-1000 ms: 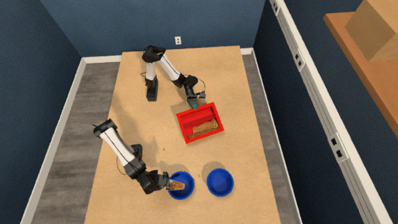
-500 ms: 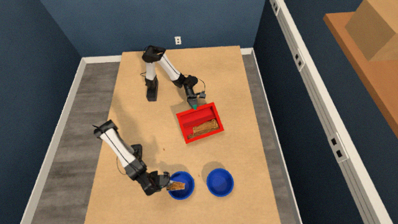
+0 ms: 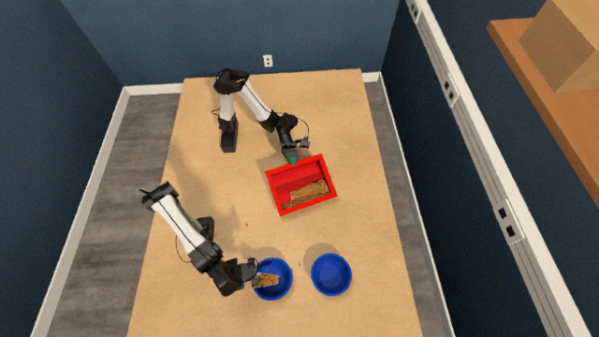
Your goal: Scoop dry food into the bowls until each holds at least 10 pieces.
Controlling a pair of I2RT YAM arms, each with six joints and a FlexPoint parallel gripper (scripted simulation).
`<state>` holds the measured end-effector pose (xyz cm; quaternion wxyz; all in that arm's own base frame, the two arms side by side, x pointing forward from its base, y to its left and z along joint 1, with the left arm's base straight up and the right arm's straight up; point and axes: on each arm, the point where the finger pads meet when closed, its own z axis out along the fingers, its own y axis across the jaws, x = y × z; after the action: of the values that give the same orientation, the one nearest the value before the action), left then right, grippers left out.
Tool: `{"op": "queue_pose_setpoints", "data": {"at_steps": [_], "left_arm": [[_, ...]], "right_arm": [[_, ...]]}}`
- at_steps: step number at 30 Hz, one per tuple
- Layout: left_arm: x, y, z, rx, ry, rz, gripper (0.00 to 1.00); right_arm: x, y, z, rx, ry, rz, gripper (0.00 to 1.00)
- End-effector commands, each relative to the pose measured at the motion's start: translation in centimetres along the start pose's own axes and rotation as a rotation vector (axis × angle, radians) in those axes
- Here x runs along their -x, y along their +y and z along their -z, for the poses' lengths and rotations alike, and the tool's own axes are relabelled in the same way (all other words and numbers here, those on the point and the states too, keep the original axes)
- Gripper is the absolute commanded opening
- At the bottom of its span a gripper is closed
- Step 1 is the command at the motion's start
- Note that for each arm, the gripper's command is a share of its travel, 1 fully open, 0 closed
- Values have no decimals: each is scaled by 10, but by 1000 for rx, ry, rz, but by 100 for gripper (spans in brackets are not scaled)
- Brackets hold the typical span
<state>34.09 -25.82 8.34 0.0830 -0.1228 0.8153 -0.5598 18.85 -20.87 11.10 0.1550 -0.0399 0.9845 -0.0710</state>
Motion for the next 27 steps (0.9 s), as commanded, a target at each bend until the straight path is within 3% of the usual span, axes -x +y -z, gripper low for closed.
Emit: {"op": "queue_pose_setpoints", "data": {"at_steps": [1, 27], "left_arm": [[-1, -5, -1, -22, 16, -37, 0], [-1, -5, -1, -22, 16, -37, 0]], "right_arm": [[11, -10, 10, -31, -29, 42, 0], [13, -23, 11, -36, 32, 190, 0]]}}
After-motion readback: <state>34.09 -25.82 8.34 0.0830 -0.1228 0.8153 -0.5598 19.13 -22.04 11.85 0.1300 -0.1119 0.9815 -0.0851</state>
